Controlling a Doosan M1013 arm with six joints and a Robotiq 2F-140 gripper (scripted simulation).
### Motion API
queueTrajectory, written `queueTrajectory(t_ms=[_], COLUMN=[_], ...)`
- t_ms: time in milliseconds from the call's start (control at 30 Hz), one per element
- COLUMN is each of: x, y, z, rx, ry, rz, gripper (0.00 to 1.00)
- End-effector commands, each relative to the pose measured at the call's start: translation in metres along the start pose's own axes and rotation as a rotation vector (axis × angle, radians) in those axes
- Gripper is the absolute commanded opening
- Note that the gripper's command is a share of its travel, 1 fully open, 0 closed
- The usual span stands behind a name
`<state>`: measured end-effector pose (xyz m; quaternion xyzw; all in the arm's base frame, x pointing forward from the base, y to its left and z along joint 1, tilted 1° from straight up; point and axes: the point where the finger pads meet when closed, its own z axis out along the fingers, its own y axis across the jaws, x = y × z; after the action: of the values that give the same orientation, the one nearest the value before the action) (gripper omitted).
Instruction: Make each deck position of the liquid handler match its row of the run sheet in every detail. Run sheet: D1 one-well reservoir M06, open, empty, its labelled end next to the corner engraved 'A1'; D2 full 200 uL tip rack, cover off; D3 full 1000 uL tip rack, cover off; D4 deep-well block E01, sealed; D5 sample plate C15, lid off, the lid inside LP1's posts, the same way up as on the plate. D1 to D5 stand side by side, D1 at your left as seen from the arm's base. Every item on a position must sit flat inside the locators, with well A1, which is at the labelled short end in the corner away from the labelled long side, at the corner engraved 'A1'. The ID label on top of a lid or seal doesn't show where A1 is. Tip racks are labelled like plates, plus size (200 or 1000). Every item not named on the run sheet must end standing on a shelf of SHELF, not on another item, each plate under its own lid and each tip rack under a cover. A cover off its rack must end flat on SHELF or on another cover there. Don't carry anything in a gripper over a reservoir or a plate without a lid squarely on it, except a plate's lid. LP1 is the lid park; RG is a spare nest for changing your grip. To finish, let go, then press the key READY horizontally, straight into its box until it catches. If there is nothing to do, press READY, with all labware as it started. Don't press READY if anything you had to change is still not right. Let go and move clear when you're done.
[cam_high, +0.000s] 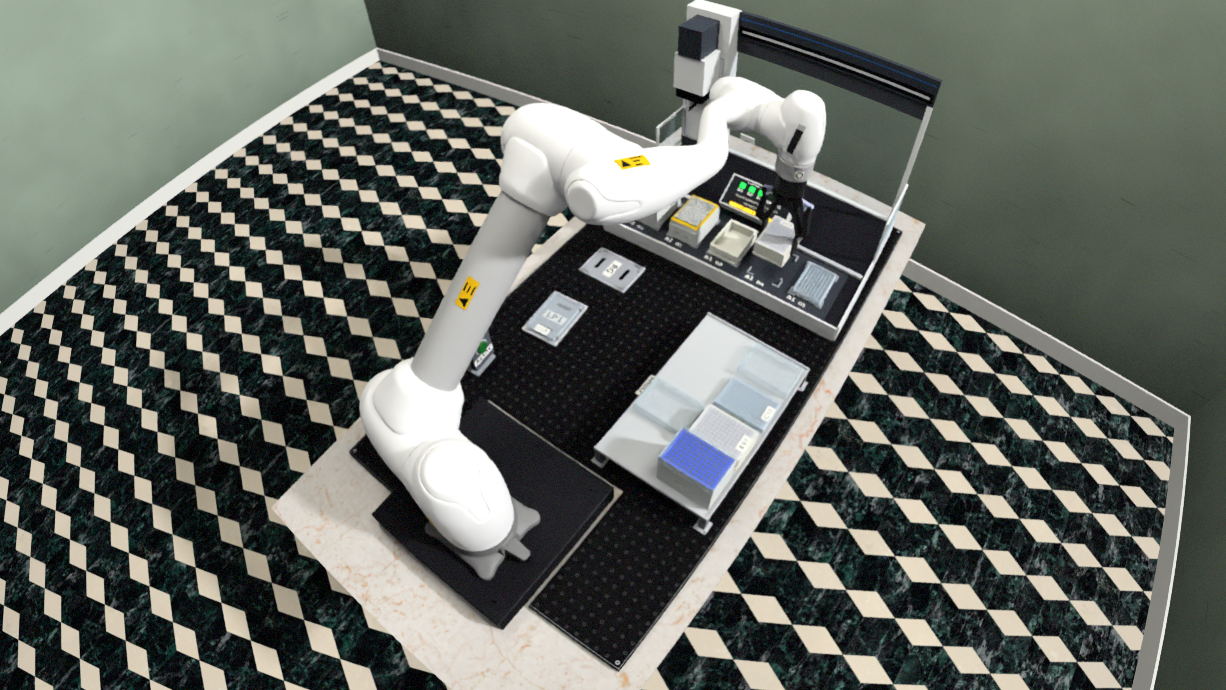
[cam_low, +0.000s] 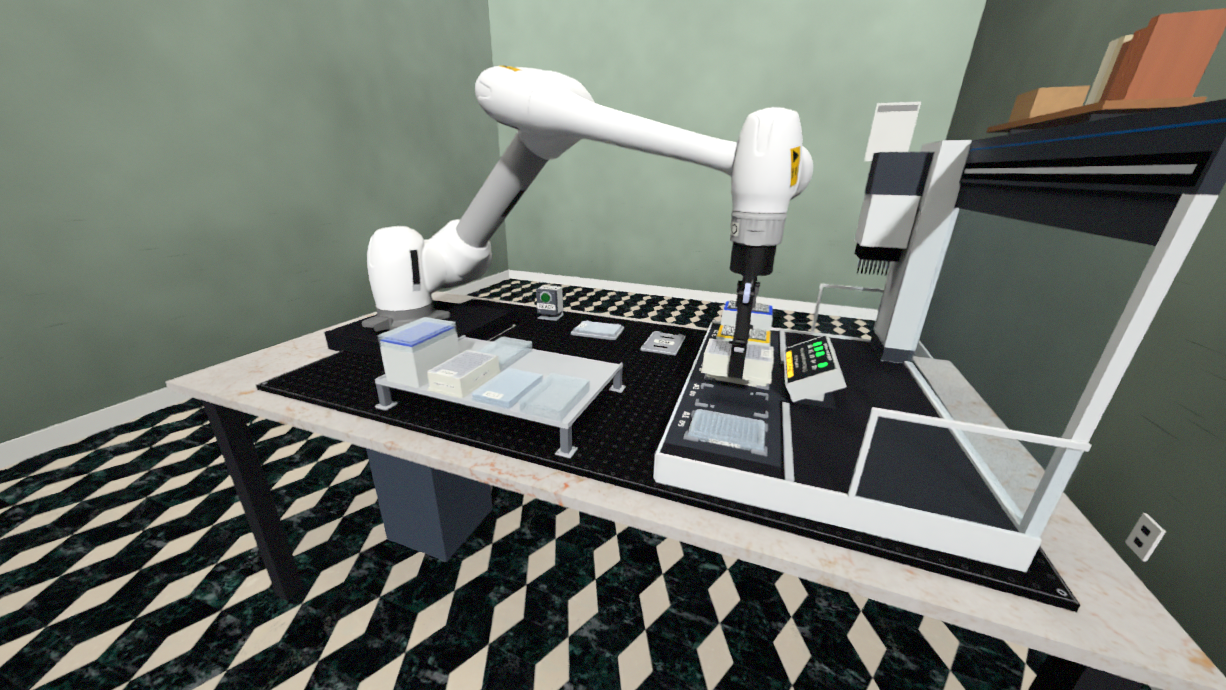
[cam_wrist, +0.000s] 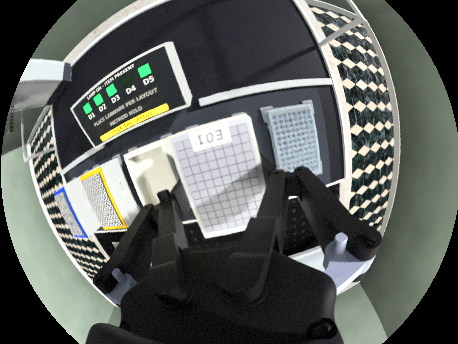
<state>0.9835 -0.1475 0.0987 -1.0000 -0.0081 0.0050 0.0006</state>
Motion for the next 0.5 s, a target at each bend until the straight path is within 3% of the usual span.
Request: queueTrajectory(t_ms=[0,467], x=[0.0,0.0], y=[0.0,0.0], z=[-0.007,-0.027], rx=[0.0,0.0], ry=[0.002,0.002], rz=[0.0,0.0], gripper=[0.1,0.1])
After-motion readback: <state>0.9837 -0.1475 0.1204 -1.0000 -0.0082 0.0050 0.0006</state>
